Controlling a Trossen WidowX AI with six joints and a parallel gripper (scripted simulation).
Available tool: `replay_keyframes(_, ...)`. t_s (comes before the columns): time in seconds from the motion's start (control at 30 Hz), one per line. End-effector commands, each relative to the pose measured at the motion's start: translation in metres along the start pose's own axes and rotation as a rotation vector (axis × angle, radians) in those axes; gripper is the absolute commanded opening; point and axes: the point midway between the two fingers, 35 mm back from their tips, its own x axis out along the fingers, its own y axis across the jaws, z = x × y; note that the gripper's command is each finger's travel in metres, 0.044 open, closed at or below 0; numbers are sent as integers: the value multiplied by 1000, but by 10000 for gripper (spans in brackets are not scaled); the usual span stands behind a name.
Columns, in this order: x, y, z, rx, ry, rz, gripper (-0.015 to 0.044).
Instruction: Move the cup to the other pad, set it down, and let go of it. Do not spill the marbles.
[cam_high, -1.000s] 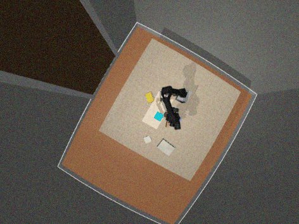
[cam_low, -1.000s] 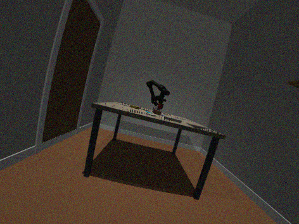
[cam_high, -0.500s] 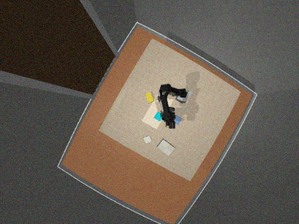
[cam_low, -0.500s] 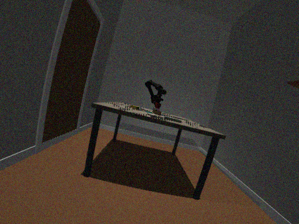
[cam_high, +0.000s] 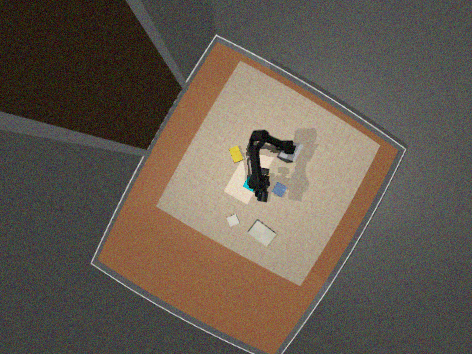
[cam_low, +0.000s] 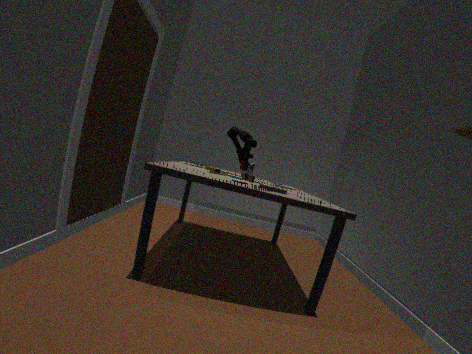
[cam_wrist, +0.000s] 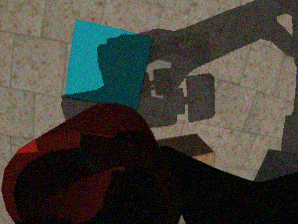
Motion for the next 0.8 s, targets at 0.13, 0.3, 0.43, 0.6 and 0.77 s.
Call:
replay_keyframes(0.13, -3, -1, 26, -1, -5, 4, 0)
replay_keyframes(0.3, -4, -2, 42, 0, -6, 4, 0)
replay_keyframes(0.43, -5, -3, 54, 0, -7, 4, 0)
replay_keyframes(0.6, -4, -3, 57, 0, -8, 4, 0)
replay_keyframes(0.77, 1, -3, 57, 0, -8, 4, 0)
